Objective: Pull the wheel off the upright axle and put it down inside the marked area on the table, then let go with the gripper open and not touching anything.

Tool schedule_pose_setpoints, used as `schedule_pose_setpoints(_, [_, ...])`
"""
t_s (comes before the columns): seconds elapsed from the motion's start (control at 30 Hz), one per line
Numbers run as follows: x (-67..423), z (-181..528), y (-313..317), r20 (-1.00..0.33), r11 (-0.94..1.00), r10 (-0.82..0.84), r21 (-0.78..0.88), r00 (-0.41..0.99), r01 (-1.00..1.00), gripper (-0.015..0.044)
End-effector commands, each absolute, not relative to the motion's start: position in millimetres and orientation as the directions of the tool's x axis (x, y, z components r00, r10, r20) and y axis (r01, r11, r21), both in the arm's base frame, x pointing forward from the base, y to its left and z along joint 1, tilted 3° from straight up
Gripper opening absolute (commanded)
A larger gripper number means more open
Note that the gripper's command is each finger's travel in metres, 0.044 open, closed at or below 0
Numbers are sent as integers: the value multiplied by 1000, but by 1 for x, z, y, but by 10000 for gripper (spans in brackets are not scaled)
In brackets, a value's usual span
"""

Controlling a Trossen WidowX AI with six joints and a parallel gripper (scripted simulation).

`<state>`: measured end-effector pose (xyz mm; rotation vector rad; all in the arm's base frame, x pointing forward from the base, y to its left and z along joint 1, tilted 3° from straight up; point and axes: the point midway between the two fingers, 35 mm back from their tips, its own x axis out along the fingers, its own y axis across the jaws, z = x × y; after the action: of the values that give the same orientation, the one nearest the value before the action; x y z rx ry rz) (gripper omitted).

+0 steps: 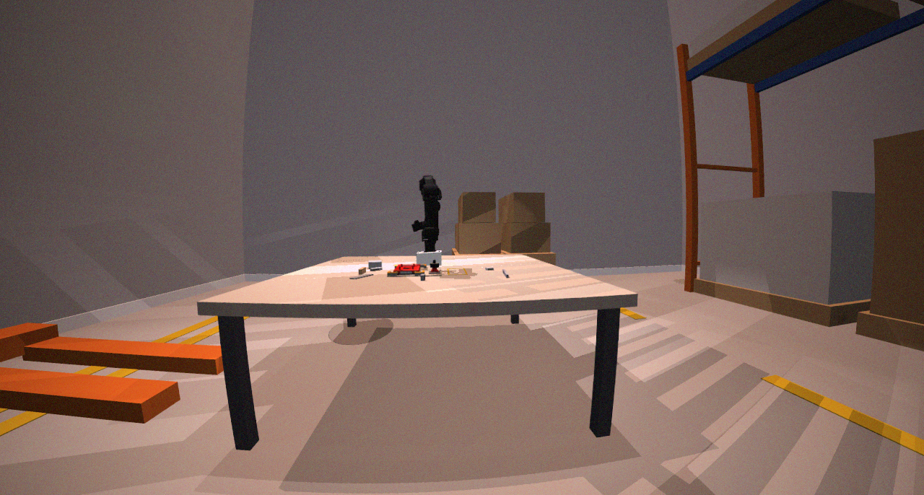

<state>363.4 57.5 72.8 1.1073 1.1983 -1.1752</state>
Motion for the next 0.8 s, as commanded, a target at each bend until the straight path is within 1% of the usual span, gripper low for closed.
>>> schedule_pose_setpoints(0.0, [362, 77, 64, -999, 87, -48, 9, 13, 996, 300])
schedule_pose_setpoints(0.27, [359, 71, 67, -999, 87, -48, 9, 13, 996, 300])
schedule_pose_setpoints(0.63, [362, 10, 65, -999, 87, -48, 9, 13, 996, 300])
schedule_pose_setpoints(0.77, [361, 2, 64, -999, 87, -48, 9, 13, 996, 300])
